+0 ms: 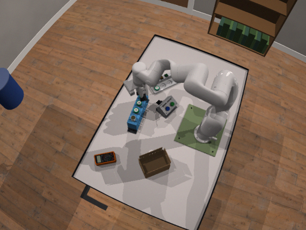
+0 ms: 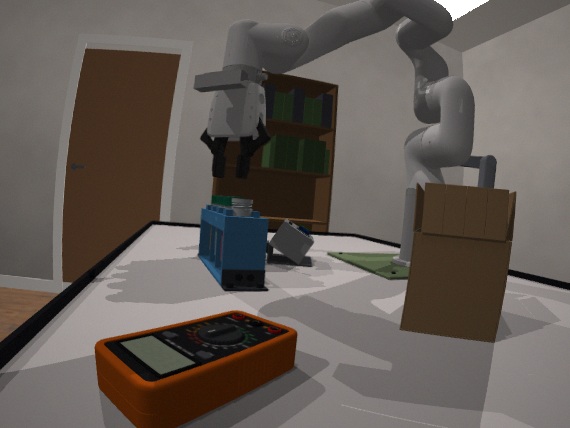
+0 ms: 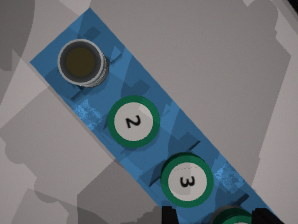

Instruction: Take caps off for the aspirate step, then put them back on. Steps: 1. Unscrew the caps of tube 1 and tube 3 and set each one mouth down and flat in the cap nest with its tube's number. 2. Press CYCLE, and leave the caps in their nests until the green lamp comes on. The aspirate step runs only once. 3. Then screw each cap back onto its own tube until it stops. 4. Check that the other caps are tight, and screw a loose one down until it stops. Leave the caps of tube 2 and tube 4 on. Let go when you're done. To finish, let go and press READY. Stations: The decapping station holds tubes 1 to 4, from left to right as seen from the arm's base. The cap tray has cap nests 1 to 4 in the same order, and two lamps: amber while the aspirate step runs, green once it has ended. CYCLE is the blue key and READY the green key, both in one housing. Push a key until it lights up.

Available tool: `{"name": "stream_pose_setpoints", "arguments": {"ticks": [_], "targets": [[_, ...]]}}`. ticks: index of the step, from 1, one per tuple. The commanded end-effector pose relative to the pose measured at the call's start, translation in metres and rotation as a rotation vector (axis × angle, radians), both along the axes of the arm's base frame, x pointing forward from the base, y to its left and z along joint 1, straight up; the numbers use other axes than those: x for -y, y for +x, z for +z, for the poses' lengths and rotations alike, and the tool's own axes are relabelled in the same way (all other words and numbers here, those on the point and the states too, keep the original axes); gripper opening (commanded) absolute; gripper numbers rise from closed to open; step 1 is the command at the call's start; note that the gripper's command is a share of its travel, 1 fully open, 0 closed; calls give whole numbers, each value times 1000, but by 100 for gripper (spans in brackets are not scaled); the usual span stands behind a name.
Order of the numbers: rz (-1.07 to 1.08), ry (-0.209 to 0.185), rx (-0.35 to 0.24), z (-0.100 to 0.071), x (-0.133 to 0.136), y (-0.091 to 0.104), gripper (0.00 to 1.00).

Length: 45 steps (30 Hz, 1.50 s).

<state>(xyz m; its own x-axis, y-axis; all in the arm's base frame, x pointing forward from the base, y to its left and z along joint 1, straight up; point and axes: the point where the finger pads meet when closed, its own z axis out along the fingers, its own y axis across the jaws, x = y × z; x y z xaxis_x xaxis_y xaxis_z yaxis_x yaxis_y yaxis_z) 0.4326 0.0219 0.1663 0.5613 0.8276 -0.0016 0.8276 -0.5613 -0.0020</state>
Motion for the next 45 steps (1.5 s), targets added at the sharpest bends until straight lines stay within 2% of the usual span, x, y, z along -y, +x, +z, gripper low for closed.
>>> {"name": "stream_pose_setpoints", "arguments": {"ticks": [1,10,22,45], "targets": [[-39,2,3,1,-21,5,46],[-39,2,3,1,-21,5,46],[-39,2,3,-34,-22,5,46],[-39,2,3,-40,-22,4,46]]}}
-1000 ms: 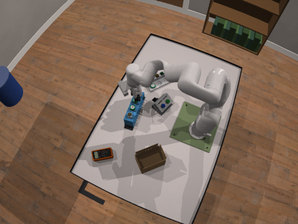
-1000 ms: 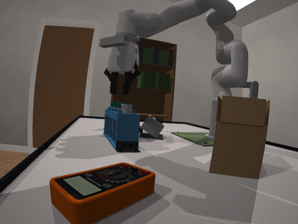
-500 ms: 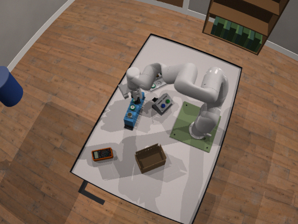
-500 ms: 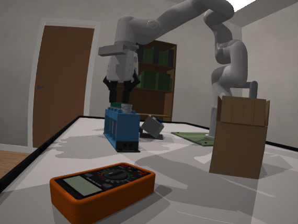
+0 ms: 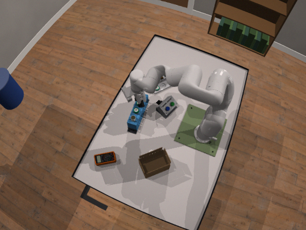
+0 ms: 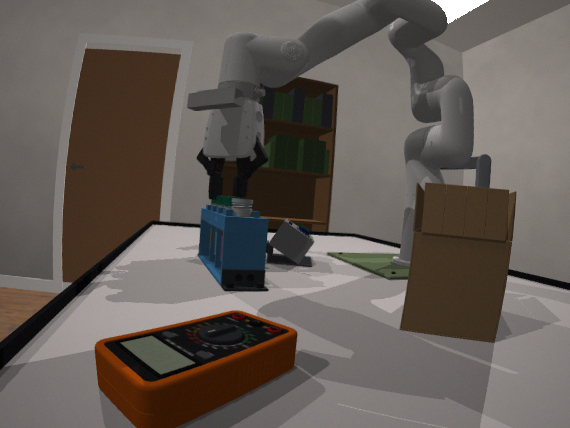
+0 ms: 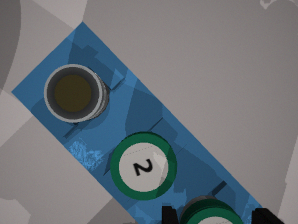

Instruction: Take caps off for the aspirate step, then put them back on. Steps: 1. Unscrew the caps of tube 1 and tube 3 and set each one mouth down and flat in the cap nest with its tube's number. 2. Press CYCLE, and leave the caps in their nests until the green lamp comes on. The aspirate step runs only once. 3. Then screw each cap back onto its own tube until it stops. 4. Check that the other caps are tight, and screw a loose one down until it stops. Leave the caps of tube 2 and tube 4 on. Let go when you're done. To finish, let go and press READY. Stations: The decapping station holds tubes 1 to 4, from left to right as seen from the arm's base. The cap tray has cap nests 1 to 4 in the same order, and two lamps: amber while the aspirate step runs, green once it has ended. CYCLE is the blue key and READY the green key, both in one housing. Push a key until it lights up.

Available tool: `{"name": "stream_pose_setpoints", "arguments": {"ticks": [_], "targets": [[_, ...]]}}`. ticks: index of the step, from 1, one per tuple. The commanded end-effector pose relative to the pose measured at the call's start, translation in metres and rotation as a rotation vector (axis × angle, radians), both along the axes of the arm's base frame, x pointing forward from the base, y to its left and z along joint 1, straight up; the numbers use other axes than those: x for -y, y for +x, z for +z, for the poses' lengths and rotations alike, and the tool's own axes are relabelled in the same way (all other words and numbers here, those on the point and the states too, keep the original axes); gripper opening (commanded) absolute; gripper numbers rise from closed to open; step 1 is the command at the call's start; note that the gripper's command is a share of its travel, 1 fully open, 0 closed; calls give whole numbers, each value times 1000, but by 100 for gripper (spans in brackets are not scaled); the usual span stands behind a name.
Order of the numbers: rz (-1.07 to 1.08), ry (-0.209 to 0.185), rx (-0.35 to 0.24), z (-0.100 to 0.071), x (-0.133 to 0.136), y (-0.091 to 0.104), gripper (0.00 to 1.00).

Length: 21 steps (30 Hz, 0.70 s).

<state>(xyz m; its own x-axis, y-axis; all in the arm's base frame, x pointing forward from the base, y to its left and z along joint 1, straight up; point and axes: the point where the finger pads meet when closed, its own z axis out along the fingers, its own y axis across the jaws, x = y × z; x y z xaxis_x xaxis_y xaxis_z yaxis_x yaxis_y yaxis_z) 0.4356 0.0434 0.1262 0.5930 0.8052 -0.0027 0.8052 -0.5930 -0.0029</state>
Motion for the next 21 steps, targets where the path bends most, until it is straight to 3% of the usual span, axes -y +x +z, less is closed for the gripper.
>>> {"name": "stream_pose_setpoints", "arguments": {"ticks": [1,14,15,21], "targets": [[0,2,4,-1,0,1,46],[0,2,4,-4,0,1,46],[0,2,4,-4,0,1,0],[0,2,4,-4,0,1,0]]}}
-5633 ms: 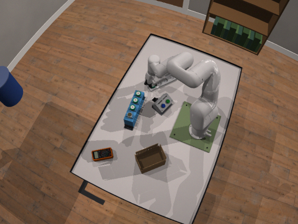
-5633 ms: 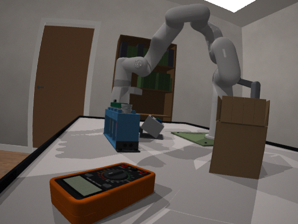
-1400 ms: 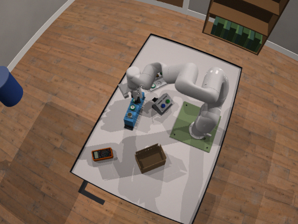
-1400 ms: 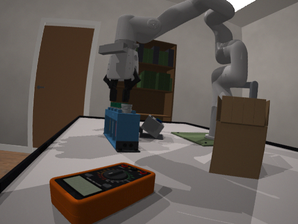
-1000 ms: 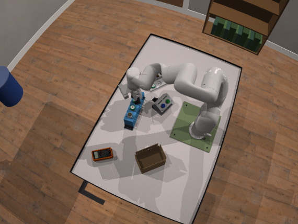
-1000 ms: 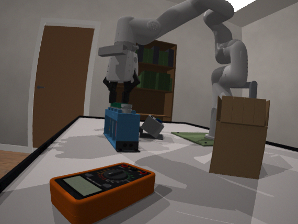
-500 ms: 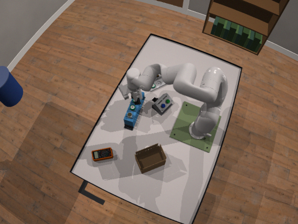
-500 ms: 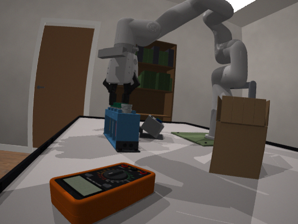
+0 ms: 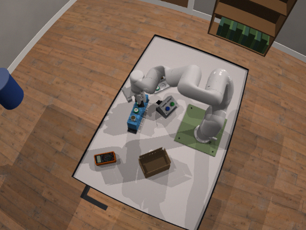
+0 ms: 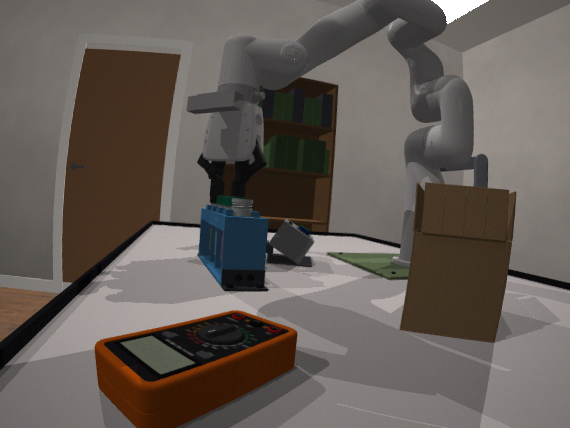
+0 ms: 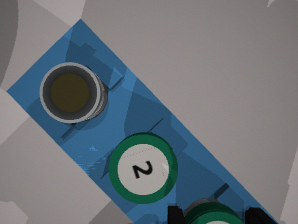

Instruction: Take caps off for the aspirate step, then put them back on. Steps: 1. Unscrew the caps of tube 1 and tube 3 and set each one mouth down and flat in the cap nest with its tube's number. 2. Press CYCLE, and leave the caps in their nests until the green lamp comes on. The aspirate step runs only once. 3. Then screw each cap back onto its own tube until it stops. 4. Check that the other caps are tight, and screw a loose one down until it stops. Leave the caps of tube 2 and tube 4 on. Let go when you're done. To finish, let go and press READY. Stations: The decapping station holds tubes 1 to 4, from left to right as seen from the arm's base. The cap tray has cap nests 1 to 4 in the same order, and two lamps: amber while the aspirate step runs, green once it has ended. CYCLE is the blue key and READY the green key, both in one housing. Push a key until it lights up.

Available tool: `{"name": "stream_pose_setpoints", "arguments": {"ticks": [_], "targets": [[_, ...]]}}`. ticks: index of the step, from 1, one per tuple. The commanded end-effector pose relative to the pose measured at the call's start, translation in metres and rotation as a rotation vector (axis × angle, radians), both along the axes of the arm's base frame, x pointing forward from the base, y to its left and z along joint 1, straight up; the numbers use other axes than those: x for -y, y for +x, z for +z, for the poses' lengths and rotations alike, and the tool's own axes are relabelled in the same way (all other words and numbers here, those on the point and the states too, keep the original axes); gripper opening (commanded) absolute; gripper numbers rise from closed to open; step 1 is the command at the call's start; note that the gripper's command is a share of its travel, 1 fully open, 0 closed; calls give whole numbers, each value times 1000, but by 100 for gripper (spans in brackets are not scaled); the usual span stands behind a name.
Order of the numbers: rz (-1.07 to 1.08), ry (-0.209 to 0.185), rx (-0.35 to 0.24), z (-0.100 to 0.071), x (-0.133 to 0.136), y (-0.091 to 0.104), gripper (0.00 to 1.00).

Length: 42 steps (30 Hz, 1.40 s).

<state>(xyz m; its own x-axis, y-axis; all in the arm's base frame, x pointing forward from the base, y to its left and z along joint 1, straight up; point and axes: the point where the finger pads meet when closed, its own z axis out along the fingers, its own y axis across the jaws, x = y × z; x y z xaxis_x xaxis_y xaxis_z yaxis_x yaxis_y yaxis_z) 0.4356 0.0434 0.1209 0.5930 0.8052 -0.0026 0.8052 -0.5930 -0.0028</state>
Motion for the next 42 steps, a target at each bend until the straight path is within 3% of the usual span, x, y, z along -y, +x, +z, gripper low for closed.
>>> {"name": "stream_pose_setpoints", "arguments": {"ticks": [1,10,42], "targets": [[0,2,4,1,0,1,0],[100,2,4,1,0,1,0],[1487,4,4,2,0,1,0]]}}
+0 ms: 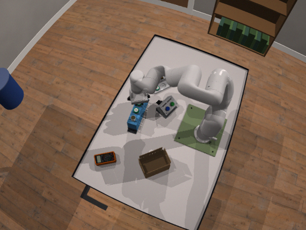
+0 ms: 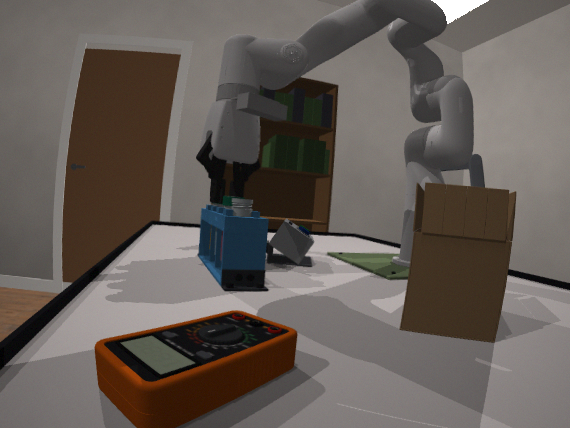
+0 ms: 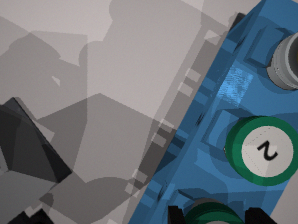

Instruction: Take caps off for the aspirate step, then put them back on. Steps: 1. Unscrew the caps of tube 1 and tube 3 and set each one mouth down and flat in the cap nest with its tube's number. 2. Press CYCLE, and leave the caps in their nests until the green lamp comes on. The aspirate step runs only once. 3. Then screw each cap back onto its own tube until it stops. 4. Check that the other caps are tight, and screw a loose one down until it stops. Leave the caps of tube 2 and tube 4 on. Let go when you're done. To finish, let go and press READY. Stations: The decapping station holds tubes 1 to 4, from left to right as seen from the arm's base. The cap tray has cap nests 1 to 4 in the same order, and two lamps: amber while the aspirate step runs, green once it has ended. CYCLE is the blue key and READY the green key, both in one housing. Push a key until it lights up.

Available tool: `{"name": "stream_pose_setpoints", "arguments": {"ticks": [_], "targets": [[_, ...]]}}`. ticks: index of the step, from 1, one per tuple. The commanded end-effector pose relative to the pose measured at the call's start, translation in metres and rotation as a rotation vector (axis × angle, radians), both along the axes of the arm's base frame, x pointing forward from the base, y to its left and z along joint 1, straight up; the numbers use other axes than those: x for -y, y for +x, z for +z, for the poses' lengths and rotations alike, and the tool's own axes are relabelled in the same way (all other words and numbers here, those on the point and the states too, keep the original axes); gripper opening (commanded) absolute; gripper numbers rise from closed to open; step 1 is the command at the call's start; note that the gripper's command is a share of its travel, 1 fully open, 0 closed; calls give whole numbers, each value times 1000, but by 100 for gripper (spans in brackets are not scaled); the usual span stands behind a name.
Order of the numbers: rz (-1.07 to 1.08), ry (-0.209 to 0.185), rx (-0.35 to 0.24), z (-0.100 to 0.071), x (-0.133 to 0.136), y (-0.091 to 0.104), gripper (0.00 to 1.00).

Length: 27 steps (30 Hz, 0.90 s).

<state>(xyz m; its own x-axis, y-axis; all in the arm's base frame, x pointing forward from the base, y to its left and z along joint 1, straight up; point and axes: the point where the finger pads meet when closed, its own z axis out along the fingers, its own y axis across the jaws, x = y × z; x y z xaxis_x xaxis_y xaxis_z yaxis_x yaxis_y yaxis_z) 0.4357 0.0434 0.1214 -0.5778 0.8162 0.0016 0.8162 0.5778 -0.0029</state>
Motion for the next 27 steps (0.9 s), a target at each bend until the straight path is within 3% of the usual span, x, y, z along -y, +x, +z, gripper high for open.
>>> {"name": "stream_pose_setpoints", "arguments": {"ticks": [1,10,11,23,27], "targets": [[236,2,4,2,0,1,0],[320,2,4,2,0,1,0],[320,2,4,2,0,1,46],[320,2,4,2,0,1,46],[16,2,4,1,0,1,46]]}}
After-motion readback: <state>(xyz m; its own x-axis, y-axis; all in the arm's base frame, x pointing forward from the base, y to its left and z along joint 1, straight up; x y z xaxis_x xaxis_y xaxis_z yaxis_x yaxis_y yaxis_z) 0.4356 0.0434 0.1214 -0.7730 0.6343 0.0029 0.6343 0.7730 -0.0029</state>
